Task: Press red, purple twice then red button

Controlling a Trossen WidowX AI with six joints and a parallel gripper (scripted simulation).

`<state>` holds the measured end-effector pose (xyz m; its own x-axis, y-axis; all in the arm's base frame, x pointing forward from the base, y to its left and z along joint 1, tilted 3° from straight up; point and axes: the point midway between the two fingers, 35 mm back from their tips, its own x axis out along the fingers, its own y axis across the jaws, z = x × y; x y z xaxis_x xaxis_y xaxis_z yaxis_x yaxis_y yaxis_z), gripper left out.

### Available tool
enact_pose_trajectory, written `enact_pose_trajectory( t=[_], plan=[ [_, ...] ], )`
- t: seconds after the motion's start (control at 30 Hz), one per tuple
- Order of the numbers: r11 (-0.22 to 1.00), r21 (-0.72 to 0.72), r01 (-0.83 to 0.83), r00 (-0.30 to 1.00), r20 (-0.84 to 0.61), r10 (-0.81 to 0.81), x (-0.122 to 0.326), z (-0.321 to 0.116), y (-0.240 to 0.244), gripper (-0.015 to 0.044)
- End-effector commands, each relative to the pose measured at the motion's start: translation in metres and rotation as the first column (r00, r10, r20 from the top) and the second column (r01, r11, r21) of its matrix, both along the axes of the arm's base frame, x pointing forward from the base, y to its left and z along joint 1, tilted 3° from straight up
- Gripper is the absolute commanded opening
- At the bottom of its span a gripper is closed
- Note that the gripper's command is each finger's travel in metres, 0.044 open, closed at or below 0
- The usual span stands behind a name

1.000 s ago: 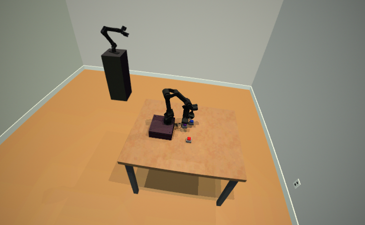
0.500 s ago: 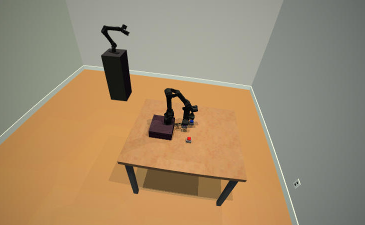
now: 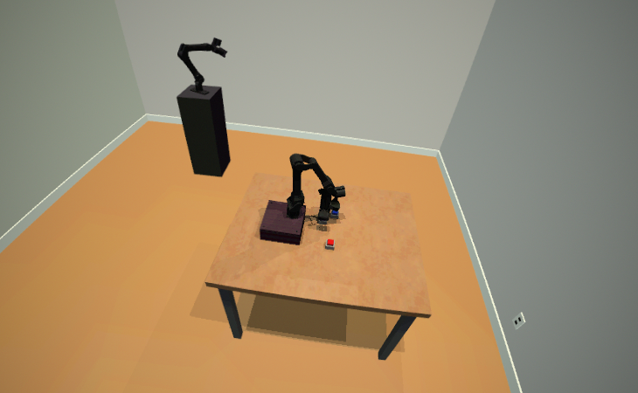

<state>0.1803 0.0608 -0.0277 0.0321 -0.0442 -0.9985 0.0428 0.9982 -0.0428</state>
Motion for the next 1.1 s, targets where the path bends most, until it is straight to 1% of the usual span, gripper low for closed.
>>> enact_pose_trajectory(
  t=[0.0, 0.3, 0.5, 0.67, 1.07],
  plan=[
    [1.0, -0.008, -0.005, 1.0, -0.004, 0.005, -0.002, -0.001, -0.002, 0.002],
    [1.0, -0.008, -0.005, 1.0, -0.004, 0.005, -0.002, -0.001, -0.002, 0.002],
    [1.0, -0.007, -0.005, 1.0, -0.003, 0.005, -0.002, 0.032, 0.0, 0.002],
    [1.0, -0.007, -0.005, 1.0, -0.003, 0.005, -0.002, 0.031, 0.0, 0.002],
    [1.0, -0.008, -0.005, 1.0, -0.003, 0.005, -0.001, 0.011, -0.001, 0.002]
  ],
)
